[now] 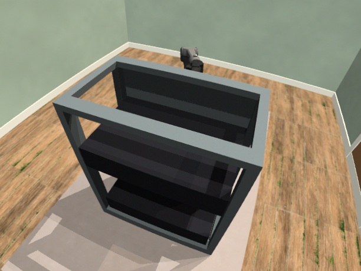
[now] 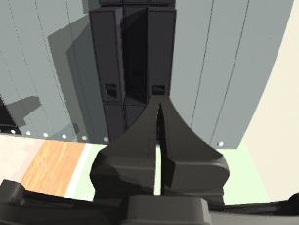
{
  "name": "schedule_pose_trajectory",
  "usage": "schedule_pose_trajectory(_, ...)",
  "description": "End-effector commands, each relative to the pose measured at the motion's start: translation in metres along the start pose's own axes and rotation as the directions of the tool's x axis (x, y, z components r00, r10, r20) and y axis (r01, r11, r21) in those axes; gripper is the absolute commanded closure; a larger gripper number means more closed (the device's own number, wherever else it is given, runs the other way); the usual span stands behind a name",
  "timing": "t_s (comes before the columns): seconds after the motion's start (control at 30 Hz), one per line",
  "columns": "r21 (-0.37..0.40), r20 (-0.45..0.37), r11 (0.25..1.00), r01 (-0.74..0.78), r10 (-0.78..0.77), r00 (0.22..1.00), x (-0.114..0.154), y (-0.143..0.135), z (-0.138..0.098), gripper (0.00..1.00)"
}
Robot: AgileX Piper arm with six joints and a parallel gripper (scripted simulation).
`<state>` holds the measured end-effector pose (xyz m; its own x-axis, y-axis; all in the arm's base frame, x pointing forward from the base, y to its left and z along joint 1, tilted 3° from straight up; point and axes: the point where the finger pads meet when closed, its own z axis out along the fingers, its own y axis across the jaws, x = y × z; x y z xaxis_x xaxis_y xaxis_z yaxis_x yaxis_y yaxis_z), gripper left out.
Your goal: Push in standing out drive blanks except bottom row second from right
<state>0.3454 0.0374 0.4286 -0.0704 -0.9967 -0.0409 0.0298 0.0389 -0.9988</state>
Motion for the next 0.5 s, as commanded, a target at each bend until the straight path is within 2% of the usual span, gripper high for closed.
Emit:
schedule_pose_trajectory(0.0, 0.001, -0.001, 1.000, 0.000, 0.000, 1.000, -0.001, -0.001, 0.001, 1.00)
schedule_pose_trajectory(0.3, 0.001, -0.001, 1.000, 0.000, 0.000, 1.000, -0.002, -0.001, 0.005, 1.00)
schedule_pose_trajectory(0.47, 0.001, -0.001, 1.000, 0.000, 0.000, 1.000, -0.002, -0.001, 0.043, 1.00)
